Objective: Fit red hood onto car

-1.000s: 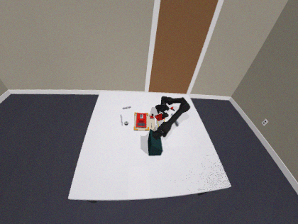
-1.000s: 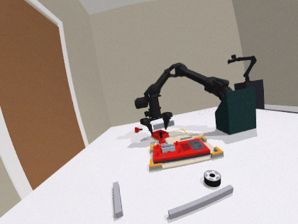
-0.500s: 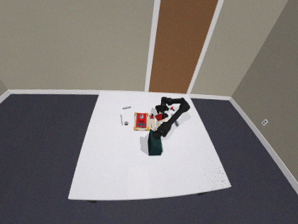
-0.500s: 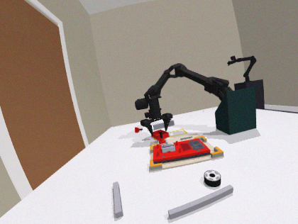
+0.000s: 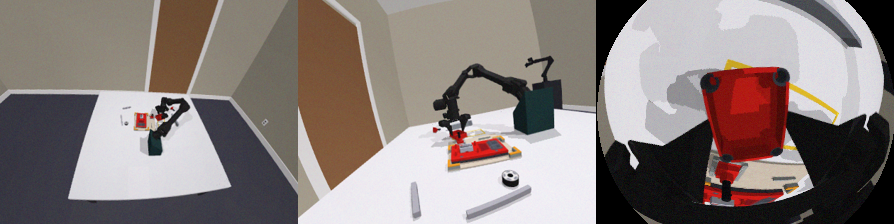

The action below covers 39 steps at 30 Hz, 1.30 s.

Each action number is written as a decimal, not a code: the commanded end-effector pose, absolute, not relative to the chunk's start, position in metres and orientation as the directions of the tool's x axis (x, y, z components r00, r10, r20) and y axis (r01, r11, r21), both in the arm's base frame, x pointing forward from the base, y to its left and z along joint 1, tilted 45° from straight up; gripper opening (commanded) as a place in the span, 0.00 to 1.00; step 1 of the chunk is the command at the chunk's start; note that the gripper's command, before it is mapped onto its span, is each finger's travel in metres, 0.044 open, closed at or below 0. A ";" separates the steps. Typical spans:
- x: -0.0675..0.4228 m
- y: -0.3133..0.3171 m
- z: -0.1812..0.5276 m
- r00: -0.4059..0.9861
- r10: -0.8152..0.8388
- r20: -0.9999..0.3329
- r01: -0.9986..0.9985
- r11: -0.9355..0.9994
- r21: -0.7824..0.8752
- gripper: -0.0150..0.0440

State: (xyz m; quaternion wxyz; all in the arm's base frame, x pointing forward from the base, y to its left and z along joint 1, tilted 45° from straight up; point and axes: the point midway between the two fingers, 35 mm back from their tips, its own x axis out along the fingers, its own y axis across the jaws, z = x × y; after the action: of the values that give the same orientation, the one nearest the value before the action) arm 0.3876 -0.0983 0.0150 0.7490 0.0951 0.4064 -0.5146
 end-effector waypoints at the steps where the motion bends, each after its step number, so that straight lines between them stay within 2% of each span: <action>1: 0.388 -0.098 0.015 0.140 -0.694 -0.707 0.849 0.452 -0.275 0.78; 6: 0.388 -0.098 0.015 0.140 -0.694 -0.707 0.849 0.452 -0.275 0.72; 16: 0.386 -0.088 0.025 0.140 -0.693 -0.707 0.848 0.452 -0.276 0.28; 17: 0.385 -0.086 0.027 0.140 -0.693 -0.707 0.848 0.453 -0.276 0.25; 39: 0.376 -0.040 0.074 0.139 -0.691 -0.709 0.848 0.453 -0.275 0.25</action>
State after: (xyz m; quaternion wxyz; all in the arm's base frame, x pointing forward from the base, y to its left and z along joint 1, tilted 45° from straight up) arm 0.3749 -0.0440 0.0660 0.7450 0.0929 0.4145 -0.5143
